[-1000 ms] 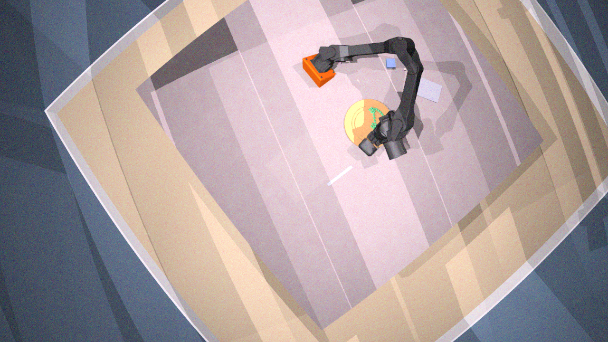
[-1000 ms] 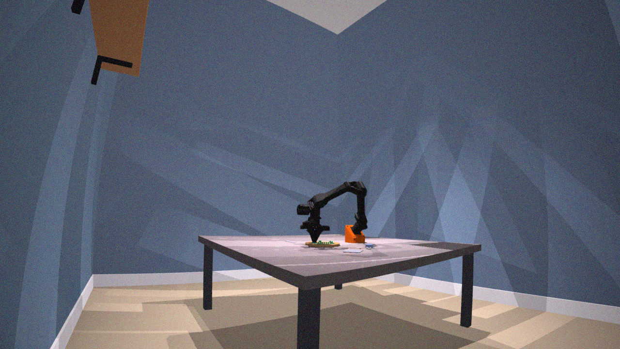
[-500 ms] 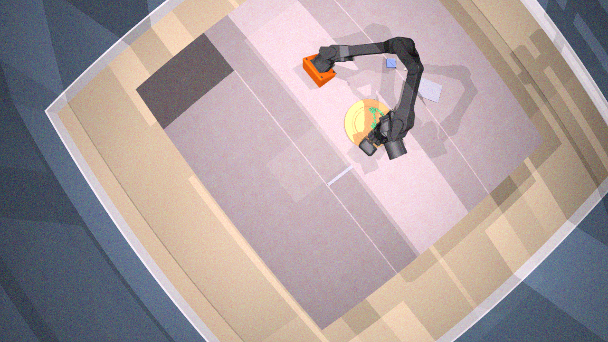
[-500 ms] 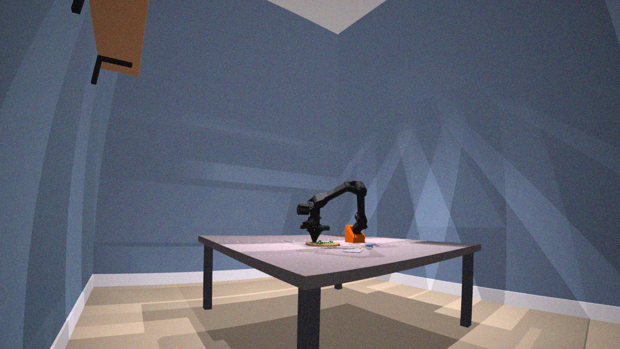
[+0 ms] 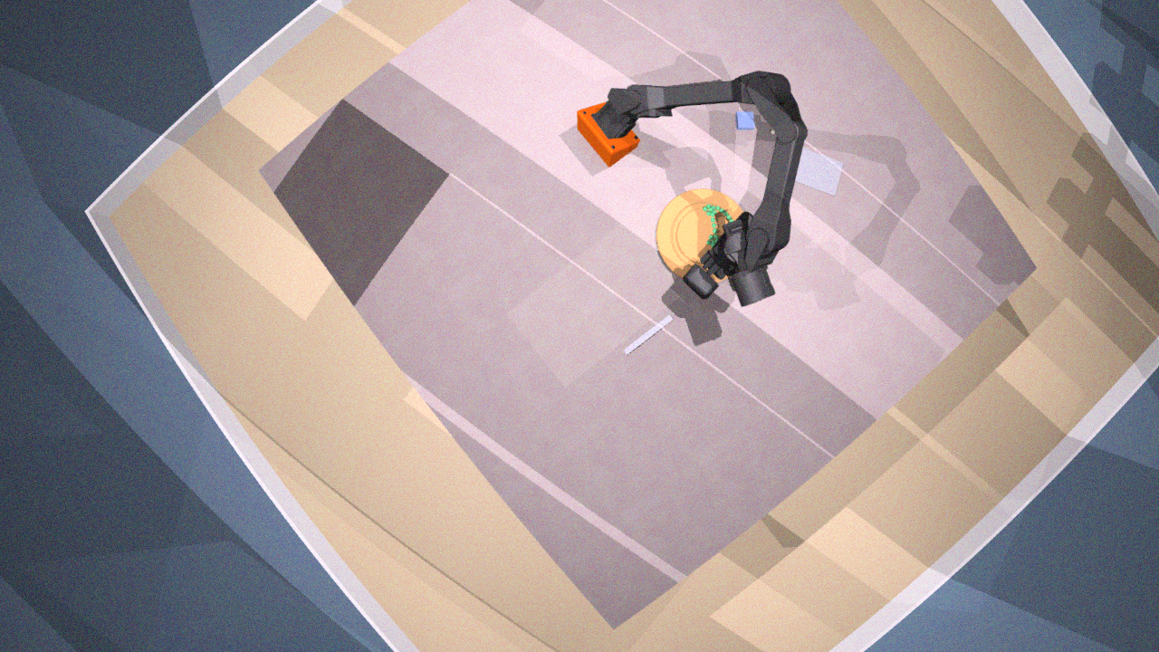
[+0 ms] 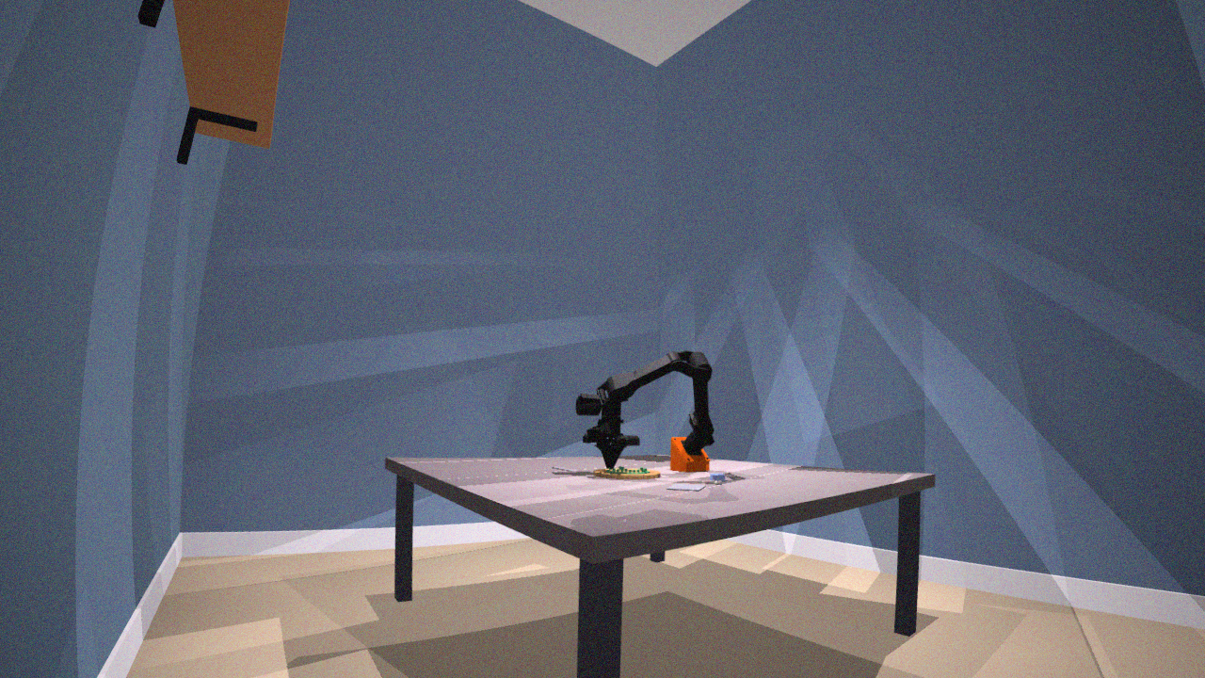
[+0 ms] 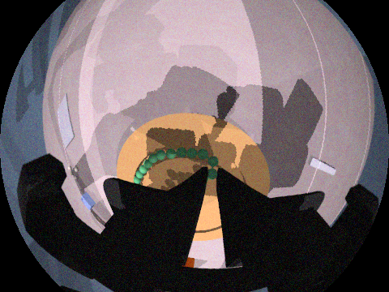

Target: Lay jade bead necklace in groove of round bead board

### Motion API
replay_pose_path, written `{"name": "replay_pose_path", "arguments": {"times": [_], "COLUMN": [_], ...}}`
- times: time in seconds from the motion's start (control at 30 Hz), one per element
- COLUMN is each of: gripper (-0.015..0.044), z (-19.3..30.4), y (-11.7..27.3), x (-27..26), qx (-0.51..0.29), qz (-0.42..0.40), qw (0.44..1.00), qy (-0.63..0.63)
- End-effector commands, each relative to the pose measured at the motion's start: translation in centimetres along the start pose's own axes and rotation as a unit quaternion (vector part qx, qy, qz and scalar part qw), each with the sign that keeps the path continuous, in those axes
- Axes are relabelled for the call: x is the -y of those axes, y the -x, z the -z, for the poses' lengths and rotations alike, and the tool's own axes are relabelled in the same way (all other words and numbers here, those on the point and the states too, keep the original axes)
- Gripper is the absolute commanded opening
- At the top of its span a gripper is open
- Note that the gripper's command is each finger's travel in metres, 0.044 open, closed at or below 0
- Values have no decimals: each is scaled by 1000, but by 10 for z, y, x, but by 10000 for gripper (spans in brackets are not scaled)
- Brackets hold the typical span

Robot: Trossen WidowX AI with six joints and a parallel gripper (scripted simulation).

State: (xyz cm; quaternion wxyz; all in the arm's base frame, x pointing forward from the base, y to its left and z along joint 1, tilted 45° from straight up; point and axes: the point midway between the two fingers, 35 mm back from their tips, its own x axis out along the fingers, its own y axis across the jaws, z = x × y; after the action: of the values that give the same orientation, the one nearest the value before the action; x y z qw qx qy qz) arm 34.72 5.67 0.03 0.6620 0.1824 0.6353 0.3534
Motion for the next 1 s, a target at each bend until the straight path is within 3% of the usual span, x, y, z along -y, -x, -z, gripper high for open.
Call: {"name": "replay_pose_path", "arguments": {"times": [0.0, 0.43, 0.97], "gripper": [0, 0, 420], "z": [-4, -4, -5], "y": [1, -8, 0], "x": [10, 12, 12], "qx": [1, 1, 1], "qz": [1, 1, 1], "qw": [1000, 1000, 1000], "qy": [1, 1, 1]}}
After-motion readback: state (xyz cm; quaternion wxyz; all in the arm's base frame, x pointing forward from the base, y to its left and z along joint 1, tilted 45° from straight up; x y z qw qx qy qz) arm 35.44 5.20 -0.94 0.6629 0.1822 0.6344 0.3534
